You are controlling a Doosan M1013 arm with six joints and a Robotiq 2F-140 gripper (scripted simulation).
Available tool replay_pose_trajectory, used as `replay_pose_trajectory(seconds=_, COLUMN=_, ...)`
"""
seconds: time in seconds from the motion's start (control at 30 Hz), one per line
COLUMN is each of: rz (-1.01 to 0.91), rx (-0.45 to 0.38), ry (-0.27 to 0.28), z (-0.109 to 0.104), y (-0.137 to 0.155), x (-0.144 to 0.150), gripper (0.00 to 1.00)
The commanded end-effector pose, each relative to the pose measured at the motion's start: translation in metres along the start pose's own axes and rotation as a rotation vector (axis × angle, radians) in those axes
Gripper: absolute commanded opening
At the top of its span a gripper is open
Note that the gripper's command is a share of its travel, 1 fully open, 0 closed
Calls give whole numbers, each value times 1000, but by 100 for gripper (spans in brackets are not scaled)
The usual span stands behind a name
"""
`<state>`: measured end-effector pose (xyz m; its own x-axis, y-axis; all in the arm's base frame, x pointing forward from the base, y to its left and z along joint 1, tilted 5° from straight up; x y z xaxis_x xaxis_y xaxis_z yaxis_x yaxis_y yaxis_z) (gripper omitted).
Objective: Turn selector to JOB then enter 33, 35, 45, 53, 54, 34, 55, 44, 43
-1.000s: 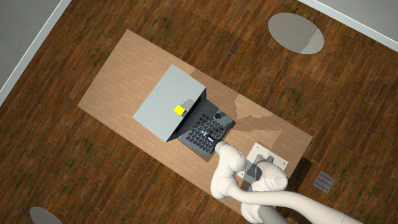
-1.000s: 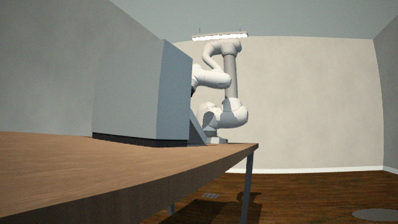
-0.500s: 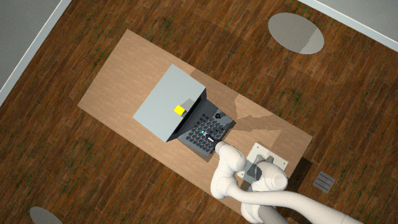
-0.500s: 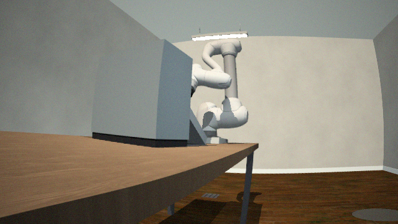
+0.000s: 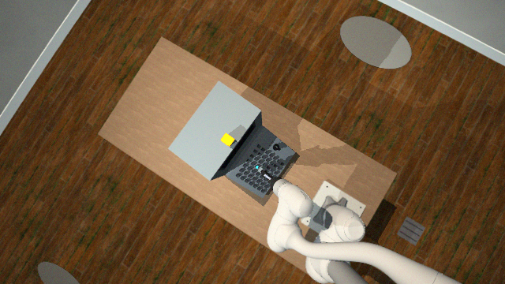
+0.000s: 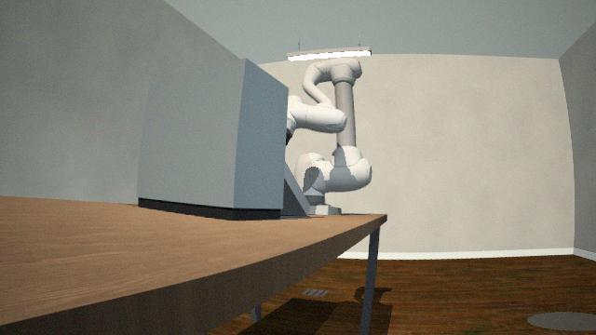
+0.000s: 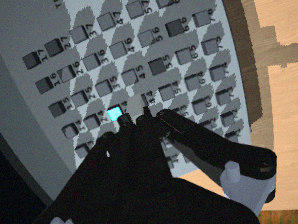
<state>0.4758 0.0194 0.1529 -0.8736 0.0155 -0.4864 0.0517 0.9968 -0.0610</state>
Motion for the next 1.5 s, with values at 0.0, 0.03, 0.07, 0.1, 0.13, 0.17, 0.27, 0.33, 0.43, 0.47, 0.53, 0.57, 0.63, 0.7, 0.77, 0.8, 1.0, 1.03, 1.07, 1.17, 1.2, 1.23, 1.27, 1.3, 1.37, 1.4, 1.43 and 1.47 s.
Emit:
replay_pose_trajectory(seconds=0.0, rz=4, rx=3, ry=6, z=2, y=-2, x=3, gripper=0)
replay_pose_trajectory(seconds=0.03, rz=4, rx=3, ry=6, z=2, y=-2, x=3, gripper=0)
replay_pose_trajectory(seconds=0.07, rz=4, rx=3, ry=6, z=2, y=-2, x=3, gripper=0)
replay_pose_trajectory(seconds=0.1, rz=4, rx=3, ry=6, z=2, y=-2, x=3, gripper=0)
replay_pose_trajectory(seconds=0.13, rz=4, rx=3, ry=6, z=2, y=-2, x=3, gripper=0)
replay_pose_trajectory(seconds=0.17, rz=4, rx=3, ry=6, z=1, y=-2, x=3, gripper=0)
replay_pose_trajectory(seconds=0.27, rz=4, rx=3, ry=6, z=0, y=-2, x=3, gripper=0)
replay_pose_trajectory(seconds=0.33, rz=4, rx=3, ry=6, z=-2, y=-2, x=3, gripper=0)
replay_pose_trajectory(seconds=0.43, rz=4, rx=3, ry=6, z=-6, y=-2, x=3, gripper=0)
replay_pose_trajectory(seconds=0.47, rz=4, rx=3, ry=6, z=-7, y=-2, x=3, gripper=0)
replay_pose_trajectory(seconds=0.53, rz=4, rx=3, ry=6, z=-11, y=-2, x=3, gripper=0)
replay_pose_trajectory(seconds=0.57, rz=4, rx=3, ry=6, z=-13, y=-2, x=3, gripper=0)
replay_pose_trajectory(seconds=0.63, rz=4, rx=3, ry=6, z=-13, y=-2, x=3, gripper=0)
replay_pose_trajectory(seconds=0.7, rz=4, rx=3, ry=6, z=-16, y=-2, x=3, gripper=0)
replay_pose_trajectory(seconds=0.77, rz=4, rx=3, ry=6, z=-20, y=-2, x=3, gripper=0)
replay_pose_trajectory(seconds=0.8, rz=4, rx=3, ry=6, z=-22, y=-2, x=3, gripper=0)
replay_pose_trajectory(seconds=1.0, rz=4, rx=3, ry=6, z=-31, y=-2, x=3, gripper=0)
replay_pose_trajectory(seconds=1.03, rz=4, rx=3, ry=6, z=-32, y=-2, x=3, gripper=0)
replay_pose_trajectory(seconds=1.07, rz=4, rx=3, ry=6, z=-33, y=-2, x=3, gripper=0)
replay_pose_trajectory(seconds=1.17, rz=4, rx=3, ry=6, z=-34, y=-2, x=3, gripper=0)
replay_pose_trajectory(seconds=1.2, rz=4, rx=3, ry=6, z=-34, y=-2, x=3, gripper=0)
replay_pose_trajectory(seconds=1.23, rz=4, rx=3, ry=6, z=-34, y=-2, x=3, gripper=0)
replay_pose_trajectory(seconds=1.27, rz=4, rx=3, ry=6, z=-35, y=-2, x=3, gripper=0)
replay_pose_trajectory(seconds=1.3, rz=4, rx=3, ry=6, z=-35, y=-2, x=3, gripper=0)
replay_pose_trajectory(seconds=1.37, rz=4, rx=3, ry=6, z=-35, y=-2, x=3, gripper=0)
replay_pose_trajectory(seconds=1.4, rz=4, rx=3, ry=6, z=-35, y=-2, x=3, gripper=0)
replay_pose_trajectory(seconds=1.43, rz=3, rx=3, ry=6, z=-35, y=-2, x=3, gripper=0)
replay_pose_trajectory(seconds=1.47, rz=0, rx=3, ry=6, z=-35, y=-2, x=3, gripper=0)
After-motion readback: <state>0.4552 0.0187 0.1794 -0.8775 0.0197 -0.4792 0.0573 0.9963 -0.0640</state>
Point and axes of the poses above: the point where the finger pads meet when closed, its own z axis out along the fingers, its own x axis across the jaws, y = z × x, the point moved 7 cm from there along -z, back along the fingers, and after that the axes turned 1 degree about z, right-handed, at the moved point
